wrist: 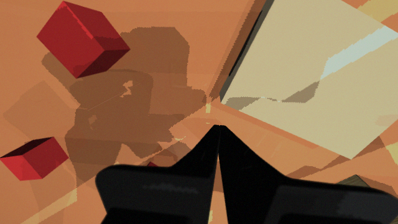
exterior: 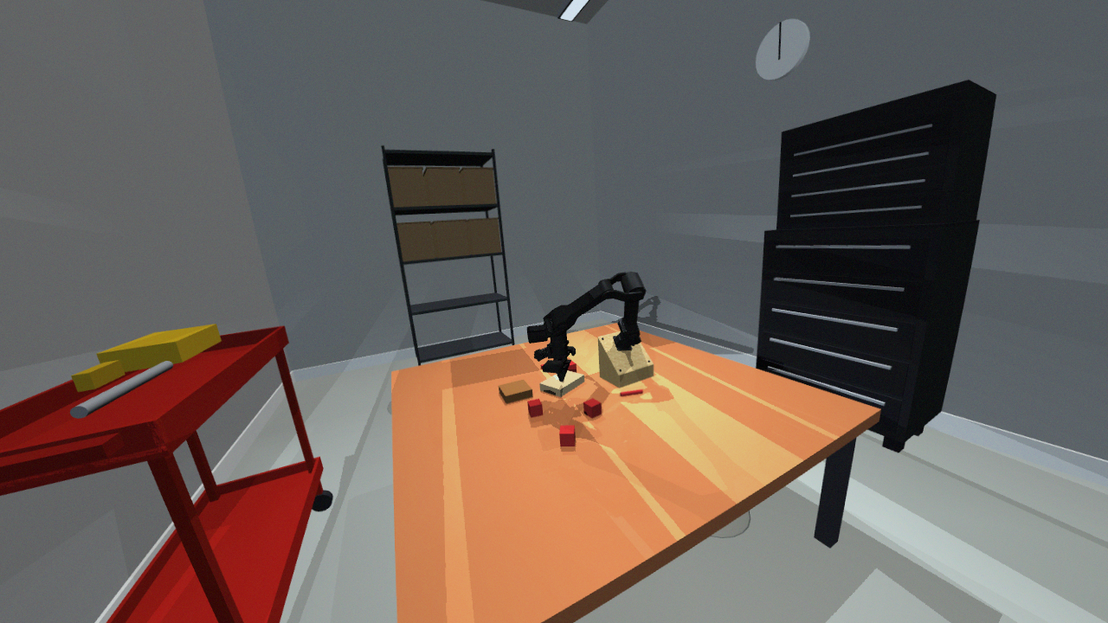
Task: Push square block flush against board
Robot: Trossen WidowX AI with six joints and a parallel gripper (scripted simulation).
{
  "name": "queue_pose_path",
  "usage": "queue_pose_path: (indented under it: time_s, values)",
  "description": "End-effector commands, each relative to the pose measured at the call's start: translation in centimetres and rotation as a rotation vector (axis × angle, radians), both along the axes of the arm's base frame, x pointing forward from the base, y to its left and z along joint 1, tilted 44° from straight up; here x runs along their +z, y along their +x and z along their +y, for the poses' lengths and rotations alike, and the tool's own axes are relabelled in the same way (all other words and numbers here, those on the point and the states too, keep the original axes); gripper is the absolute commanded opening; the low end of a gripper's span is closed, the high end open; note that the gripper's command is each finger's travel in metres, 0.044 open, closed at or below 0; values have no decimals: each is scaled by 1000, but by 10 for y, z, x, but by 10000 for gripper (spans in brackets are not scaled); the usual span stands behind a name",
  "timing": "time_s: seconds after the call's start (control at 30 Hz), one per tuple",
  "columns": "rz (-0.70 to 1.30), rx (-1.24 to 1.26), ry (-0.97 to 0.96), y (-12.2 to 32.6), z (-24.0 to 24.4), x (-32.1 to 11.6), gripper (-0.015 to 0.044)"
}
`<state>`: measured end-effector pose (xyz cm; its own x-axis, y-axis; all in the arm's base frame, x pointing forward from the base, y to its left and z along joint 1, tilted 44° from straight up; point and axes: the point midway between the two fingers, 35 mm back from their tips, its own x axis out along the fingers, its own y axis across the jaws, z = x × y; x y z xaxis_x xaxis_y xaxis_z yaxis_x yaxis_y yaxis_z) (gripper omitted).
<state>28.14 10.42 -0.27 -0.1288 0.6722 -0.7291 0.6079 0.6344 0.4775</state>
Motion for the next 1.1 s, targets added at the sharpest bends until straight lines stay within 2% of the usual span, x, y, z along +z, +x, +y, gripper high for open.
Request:
queue_pose_path:
  time_s: [0.0,0.2,0.43,0.63,1.07]
  values:
    - [107,-112,-17,-12,2,2,0]
    - [231,-245,-41,-25,3,3,0]
    - [235,-250,-42,-26,5,2,0]
    - [246,-259,-40,-35,41,-35,0]
    - [245,-260,-41,-29,36,-41,0]
